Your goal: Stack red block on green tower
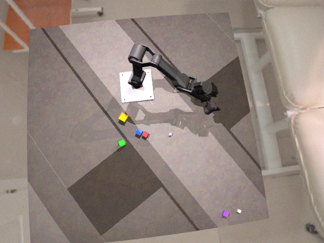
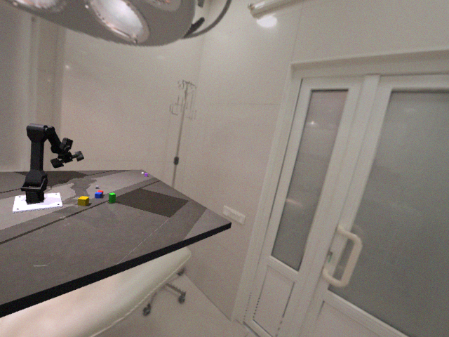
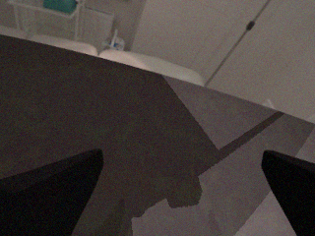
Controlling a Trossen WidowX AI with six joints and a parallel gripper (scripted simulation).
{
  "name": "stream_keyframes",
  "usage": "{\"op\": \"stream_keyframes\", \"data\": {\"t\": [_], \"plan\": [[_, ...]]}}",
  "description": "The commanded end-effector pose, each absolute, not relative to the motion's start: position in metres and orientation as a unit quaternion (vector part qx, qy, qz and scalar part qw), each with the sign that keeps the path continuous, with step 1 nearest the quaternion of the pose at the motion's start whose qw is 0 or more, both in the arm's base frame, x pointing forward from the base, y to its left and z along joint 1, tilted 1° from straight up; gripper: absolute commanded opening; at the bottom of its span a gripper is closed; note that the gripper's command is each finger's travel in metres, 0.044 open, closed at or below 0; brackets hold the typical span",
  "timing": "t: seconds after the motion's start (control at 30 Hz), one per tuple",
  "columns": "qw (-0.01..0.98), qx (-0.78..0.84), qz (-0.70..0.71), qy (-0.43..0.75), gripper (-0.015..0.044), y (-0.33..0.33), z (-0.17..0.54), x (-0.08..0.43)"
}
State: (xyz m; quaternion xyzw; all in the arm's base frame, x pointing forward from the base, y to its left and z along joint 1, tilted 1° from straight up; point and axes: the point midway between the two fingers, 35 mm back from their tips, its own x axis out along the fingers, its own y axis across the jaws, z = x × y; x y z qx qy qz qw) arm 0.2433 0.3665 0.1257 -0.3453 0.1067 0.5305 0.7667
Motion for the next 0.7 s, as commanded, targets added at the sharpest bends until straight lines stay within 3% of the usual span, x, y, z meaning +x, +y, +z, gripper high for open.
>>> {"op": "stream_keyframes", "data": {"t": [0.0,0.33,0.67], "plan": [[0.775,-0.358,0.504,0.134,0.044,0.345,0.123,0.27],[0.774,-0.39,0.422,0.266,0.044,0.256,0.105,0.333],[0.749,-0.39,0.351,0.405,0.044,0.153,0.096,0.359]]}}
